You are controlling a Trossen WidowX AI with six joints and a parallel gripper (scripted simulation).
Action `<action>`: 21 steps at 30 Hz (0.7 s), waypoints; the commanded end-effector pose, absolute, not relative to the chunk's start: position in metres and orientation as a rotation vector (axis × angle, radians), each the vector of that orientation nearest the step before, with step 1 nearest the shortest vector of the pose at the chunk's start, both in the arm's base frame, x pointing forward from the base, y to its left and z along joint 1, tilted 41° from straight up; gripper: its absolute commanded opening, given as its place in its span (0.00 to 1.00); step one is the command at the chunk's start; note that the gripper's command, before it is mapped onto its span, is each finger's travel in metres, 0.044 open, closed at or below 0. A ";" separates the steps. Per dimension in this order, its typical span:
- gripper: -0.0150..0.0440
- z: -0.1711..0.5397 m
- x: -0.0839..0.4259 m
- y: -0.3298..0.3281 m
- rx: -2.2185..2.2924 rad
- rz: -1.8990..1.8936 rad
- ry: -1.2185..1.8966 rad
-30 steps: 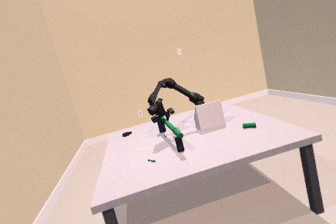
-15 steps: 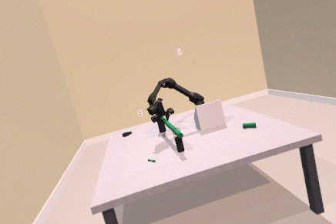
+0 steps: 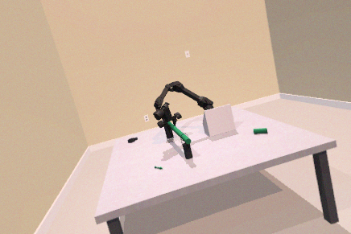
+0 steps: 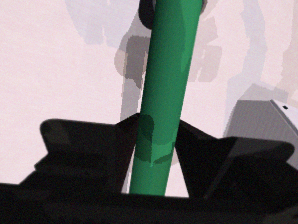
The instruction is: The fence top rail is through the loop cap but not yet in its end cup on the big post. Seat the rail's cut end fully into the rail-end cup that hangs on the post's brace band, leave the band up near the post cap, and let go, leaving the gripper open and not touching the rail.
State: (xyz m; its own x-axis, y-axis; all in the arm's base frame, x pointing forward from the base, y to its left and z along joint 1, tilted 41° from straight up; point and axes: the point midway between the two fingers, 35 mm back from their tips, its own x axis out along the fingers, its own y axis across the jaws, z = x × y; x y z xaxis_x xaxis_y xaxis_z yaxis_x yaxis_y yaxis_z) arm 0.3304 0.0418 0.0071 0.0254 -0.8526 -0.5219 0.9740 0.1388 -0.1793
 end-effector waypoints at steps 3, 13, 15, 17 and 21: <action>0.25 0.008 0.331 0.041 0.255 -1.435 0.587; 0.34 0.008 0.331 0.041 0.255 -1.435 0.587; 0.43 0.008 0.331 0.041 0.255 -1.435 0.587; 0.52 0.008 0.331 0.041 0.255 -1.435 0.587; 0.70 0.008 0.331 0.042 0.255 -1.435 0.587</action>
